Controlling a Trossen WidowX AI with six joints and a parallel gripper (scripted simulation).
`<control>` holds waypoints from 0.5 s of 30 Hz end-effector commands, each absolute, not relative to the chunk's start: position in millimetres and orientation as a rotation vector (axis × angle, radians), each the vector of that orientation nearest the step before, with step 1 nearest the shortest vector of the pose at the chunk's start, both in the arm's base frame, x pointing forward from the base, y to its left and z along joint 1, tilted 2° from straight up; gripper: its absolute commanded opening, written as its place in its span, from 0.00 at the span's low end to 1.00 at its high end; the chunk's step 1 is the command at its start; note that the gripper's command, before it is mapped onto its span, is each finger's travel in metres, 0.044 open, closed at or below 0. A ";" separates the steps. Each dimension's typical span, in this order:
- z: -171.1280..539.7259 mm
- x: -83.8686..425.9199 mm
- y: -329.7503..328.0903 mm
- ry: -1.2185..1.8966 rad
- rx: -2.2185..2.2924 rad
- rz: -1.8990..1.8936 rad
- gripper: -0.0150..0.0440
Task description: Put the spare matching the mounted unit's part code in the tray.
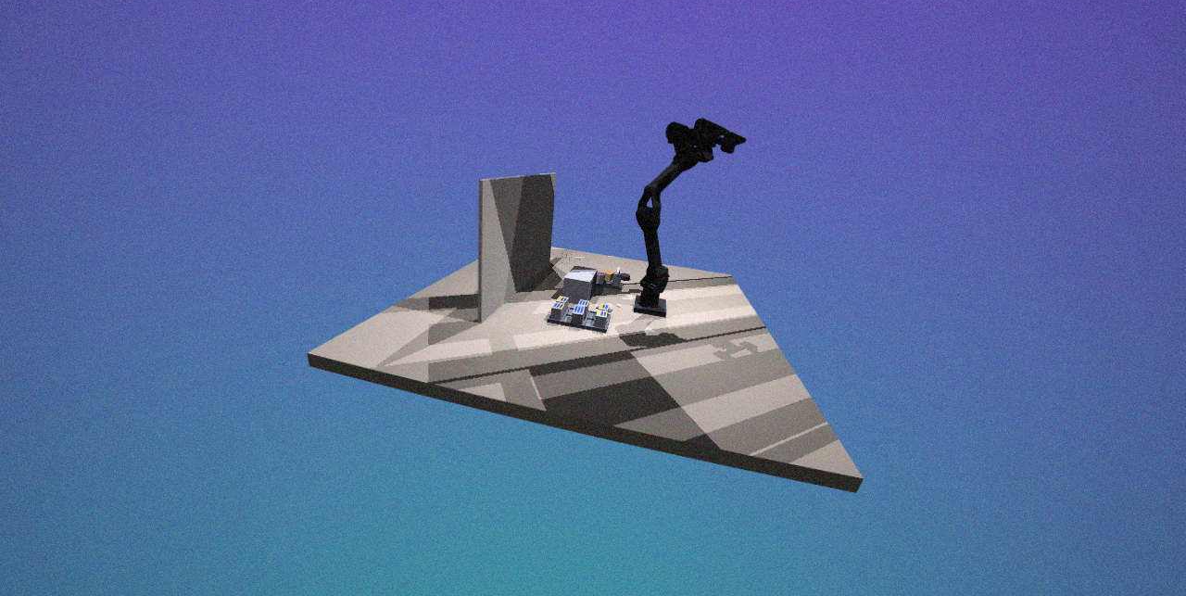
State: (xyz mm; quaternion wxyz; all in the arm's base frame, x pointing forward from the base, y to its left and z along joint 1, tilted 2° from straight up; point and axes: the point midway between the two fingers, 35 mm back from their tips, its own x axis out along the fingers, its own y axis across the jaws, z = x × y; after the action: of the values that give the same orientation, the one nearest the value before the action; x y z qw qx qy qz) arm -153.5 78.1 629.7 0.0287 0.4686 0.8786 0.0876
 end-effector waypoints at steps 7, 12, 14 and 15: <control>629.9 -154.1 77.2 2.717 1.441 0.273 1.00; 635.6 -172.2 48.8 2.819 1.285 0.449 1.00; 638.3 -181.3 33.9 2.828 1.211 0.581 1.00; 639.5 -185.6 26.1 2.831 1.174 0.647 1.00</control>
State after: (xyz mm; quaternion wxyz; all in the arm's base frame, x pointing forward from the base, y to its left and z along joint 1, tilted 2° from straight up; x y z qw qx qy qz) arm -171.6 47.6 638.2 0.0059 0.4041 0.9017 0.1537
